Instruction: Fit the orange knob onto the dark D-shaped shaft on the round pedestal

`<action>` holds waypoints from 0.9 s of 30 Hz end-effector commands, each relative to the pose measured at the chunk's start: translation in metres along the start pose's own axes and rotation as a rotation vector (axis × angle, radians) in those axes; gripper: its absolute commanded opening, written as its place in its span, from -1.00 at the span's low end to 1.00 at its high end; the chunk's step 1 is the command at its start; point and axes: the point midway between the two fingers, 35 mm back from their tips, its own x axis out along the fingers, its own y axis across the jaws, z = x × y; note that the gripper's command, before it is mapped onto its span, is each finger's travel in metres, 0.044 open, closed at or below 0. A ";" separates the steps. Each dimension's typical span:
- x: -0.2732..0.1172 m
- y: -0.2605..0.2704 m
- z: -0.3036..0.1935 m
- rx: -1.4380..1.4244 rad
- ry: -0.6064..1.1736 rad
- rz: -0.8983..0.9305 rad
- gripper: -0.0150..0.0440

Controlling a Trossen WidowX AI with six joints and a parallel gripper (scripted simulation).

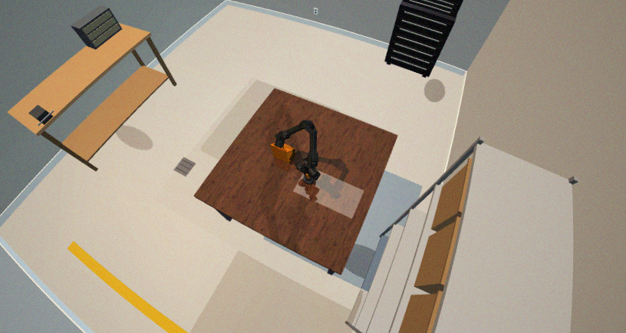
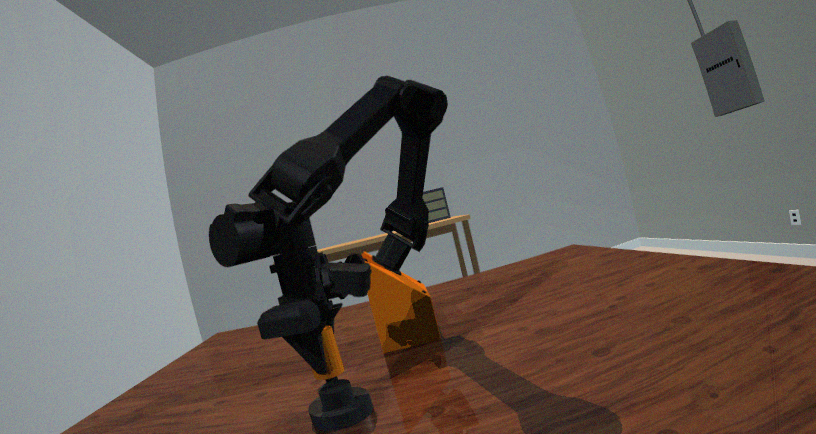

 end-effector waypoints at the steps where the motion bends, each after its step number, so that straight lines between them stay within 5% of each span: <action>1: 0.001 -0.001 0.000 -0.003 0.002 0.000 -0.49; 27: 0.002 0.002 0.000 -0.003 0.002 0.000 -0.49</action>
